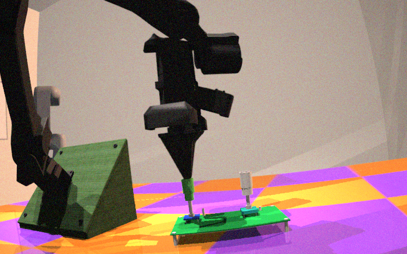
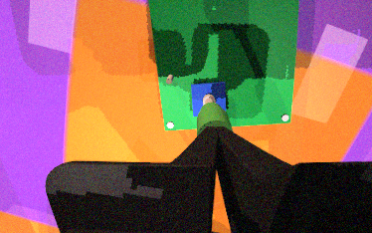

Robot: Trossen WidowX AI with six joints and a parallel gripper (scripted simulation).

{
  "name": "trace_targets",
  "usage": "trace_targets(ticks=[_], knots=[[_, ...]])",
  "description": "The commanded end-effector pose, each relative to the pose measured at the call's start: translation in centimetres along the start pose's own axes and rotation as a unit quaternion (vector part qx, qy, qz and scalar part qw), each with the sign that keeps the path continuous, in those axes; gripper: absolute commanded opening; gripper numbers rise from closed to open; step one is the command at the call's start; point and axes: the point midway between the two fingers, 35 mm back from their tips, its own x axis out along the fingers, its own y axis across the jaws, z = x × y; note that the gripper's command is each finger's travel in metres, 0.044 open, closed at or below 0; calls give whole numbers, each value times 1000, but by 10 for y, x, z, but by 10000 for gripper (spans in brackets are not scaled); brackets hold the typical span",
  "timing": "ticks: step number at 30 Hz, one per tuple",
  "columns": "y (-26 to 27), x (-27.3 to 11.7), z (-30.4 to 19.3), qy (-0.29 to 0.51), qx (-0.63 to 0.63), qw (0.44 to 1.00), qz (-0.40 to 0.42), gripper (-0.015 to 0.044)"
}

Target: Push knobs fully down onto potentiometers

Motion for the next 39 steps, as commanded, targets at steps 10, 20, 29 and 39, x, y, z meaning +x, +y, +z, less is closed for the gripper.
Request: trace_targets(ticks=[10,20,29,39], knots=[[0,0,-1,1,-4,1000,-3,0],[0,7,-1,1,-4,1000,-3,0],[0,10,-1,1,-4,1000,-3,0],[-1,14,-1,1,-4,1000,-3,0]])
